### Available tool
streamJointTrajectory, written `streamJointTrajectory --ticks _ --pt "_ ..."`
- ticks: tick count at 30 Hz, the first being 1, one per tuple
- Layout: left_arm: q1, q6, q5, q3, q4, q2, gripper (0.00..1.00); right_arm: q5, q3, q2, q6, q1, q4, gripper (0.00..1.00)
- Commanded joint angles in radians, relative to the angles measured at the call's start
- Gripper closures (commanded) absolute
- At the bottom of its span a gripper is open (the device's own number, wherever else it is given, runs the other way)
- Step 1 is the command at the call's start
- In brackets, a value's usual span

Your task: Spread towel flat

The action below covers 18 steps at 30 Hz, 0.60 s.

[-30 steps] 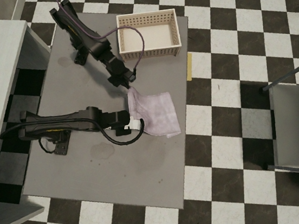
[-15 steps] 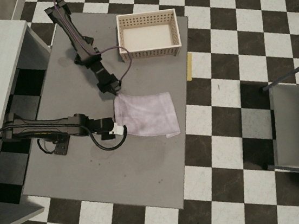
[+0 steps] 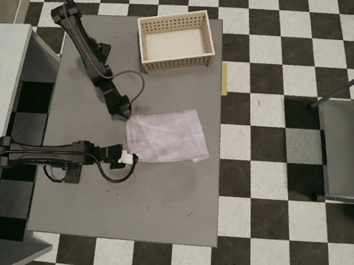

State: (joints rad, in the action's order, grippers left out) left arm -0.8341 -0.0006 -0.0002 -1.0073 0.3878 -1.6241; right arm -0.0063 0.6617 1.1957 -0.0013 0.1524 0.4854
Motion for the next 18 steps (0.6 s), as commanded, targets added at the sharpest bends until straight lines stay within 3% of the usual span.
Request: streamJointTrajectory --ticks 1,3,4,6,7,18 --pt "-0.022 -0.007 -0.003 0.031 -0.062 0.030 1.00 0.013 -0.043 -0.042 -0.008 -0.017 -0.071 1.00" --pt "-0.012 -0.007 -0.006 0.008 -0.072 0.034 1.00 0.013 -0.051 -0.052 -0.008 -0.018 -0.077 1.00" --pt "-0.049 -0.007 -0.006 0.075 -0.113 0.003 1.00 0.014 -0.113 -0.081 -0.008 -0.024 -0.104 1.00" --pt "-0.050 -0.006 -0.003 0.077 -0.119 0.002 1.00 0.013 -0.117 -0.084 -0.008 -0.024 -0.109 1.00" --pt "-0.073 -0.004 -0.002 0.114 -0.156 -0.016 1.00 0.014 -0.174 -0.112 -0.008 -0.029 -0.133 1.00" --pt "-0.136 -0.006 -0.002 0.192 -0.273 -0.053 1.00 0.012 -0.321 -0.196 -0.009 -0.046 -0.199 1.00"
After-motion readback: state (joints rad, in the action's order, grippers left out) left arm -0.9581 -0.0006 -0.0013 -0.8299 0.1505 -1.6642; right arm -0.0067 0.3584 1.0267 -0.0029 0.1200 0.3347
